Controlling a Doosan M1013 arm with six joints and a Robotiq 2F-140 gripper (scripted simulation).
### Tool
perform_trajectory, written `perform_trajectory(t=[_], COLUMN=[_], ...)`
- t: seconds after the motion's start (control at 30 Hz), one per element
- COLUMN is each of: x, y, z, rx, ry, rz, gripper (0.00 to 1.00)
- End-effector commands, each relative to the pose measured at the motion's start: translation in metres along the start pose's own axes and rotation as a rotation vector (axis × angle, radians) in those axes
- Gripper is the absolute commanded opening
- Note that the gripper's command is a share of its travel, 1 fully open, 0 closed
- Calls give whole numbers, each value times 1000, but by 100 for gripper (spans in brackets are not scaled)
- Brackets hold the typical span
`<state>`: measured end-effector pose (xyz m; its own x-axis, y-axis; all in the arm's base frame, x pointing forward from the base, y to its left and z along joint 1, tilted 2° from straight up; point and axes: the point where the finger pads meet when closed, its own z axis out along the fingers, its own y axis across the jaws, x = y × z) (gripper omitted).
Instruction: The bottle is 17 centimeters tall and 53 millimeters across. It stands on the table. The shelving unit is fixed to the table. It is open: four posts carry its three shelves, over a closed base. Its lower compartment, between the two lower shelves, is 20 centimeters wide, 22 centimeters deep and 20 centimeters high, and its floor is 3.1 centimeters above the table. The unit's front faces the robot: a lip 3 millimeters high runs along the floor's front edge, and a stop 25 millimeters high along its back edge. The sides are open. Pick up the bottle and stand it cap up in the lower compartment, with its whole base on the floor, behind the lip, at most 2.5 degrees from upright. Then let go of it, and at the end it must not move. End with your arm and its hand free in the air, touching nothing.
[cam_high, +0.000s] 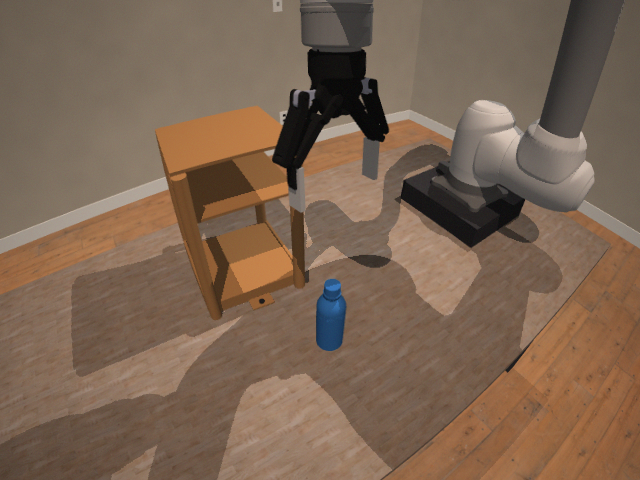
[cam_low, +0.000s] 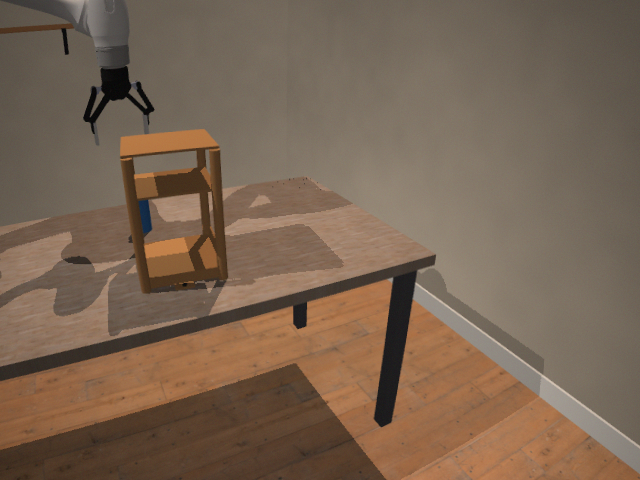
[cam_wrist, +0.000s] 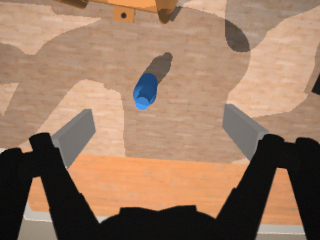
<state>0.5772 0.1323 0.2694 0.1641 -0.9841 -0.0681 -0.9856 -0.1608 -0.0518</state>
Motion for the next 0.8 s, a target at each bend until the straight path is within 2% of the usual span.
perform_trajectory(t=[0.0, 0.3, 0.77], x=[-16, -37, -39], y=[-16, -35, -37], z=[9, 20, 21], rx=[-11, -17, -17], ry=[37, 70, 73], rz=[89, 195, 205], gripper=[100, 100, 100])
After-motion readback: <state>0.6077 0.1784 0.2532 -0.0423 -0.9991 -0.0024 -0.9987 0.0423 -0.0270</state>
